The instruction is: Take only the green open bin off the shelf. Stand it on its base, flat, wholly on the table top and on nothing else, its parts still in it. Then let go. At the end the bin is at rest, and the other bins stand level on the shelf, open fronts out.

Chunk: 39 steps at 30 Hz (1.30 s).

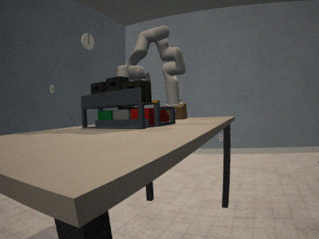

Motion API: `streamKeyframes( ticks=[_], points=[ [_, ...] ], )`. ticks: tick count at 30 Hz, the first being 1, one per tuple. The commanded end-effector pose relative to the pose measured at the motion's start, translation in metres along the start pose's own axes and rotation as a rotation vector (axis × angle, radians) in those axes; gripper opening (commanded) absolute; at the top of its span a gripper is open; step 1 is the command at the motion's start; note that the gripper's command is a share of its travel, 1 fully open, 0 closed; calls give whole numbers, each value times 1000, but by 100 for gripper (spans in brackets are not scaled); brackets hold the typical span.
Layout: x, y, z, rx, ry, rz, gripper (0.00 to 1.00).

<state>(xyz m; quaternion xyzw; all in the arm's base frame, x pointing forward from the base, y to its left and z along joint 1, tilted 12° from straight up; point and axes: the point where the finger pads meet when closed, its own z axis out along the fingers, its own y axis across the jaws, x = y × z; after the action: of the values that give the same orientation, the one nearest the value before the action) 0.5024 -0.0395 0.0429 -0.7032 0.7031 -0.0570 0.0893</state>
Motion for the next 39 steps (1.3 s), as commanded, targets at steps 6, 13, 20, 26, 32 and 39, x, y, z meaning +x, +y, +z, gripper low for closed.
streamKeyframes(
  ticks=[6,13,20,26,32,39],
  points=[
    [0,-2,-1,4,0,0,0],
    [0,-2,-1,4,0,0,0],
    [0,-2,-1,4,0,0,0],
    [0,-2,-1,4,0,0,0],
    [0,-2,-6,4,0,0,0],
    [0,-2,-9,4,0,0,0]
  ],
)
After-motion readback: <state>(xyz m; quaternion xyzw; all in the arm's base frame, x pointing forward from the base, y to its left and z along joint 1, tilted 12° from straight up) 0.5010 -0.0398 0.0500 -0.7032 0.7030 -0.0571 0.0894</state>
